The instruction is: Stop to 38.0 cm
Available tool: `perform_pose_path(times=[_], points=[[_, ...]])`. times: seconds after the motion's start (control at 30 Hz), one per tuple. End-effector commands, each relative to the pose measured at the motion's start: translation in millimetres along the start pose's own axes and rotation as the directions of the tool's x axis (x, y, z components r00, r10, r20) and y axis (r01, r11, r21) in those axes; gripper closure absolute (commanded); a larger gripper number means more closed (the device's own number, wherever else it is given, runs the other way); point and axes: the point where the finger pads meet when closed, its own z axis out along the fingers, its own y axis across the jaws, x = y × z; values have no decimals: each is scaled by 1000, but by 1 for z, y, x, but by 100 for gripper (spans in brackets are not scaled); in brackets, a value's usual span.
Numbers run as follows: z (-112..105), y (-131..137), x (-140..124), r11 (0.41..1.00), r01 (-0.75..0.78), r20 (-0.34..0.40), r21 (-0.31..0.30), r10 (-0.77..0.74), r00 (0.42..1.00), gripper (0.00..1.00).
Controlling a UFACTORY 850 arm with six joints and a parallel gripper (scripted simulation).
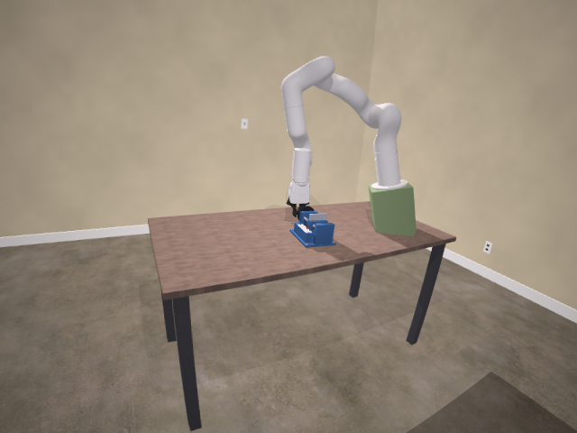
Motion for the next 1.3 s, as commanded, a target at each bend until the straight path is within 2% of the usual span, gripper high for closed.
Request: perform_pose_path(times=[0.0, 1.27], points=[[0, 0, 0, 1000, 0, 0, 0, 0, 1000, 94], [6, 1, 0, 1000, 0, 0, 0, 0, 1000, 94]])
